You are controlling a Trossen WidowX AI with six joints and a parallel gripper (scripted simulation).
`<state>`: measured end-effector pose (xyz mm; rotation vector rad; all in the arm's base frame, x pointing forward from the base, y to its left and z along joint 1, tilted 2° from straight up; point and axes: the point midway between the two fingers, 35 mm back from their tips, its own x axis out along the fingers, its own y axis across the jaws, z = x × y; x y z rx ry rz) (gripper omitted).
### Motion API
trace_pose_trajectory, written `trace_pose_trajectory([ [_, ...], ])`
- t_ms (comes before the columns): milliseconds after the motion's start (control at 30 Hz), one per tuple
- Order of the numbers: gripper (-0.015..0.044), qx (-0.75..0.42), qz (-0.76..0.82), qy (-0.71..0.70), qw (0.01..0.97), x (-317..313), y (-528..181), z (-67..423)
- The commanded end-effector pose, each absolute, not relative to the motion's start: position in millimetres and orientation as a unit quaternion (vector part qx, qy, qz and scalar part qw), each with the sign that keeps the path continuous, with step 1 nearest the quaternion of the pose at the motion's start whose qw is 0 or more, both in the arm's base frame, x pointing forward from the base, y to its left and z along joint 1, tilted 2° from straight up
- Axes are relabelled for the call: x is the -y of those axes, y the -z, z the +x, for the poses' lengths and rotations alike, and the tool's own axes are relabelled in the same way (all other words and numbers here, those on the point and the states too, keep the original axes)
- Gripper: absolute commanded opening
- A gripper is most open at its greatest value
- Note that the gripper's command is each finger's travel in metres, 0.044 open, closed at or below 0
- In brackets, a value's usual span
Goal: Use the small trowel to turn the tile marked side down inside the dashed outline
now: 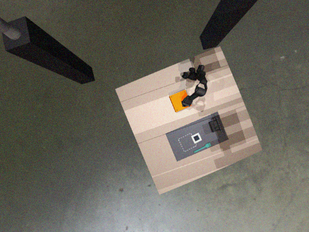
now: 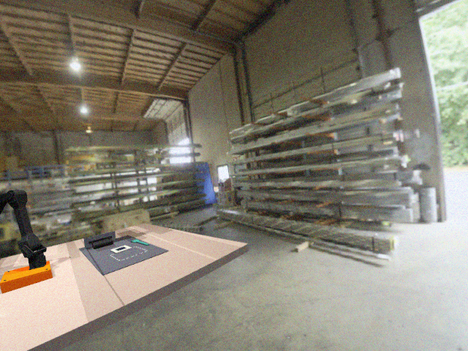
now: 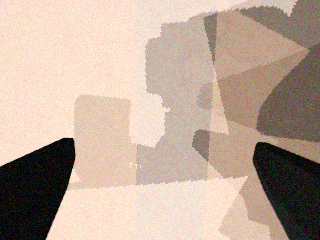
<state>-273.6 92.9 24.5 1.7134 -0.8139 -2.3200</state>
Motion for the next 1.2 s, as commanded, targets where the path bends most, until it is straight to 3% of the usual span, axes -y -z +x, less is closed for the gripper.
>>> trace_pose_trajectory([
  [0, 0.0374, 0.272, 0.57, 0.772, 0.07, -93.9, -24.6, -273.2],
  [367, 0.01, 0.341, 0.553, 0.756, -0.07, -159.7, -30.2, -243.9],
  [1167, 0.01, 0.489, 0.459, 0.66, -0.339, -275.1, -48.5, -120.7],
])
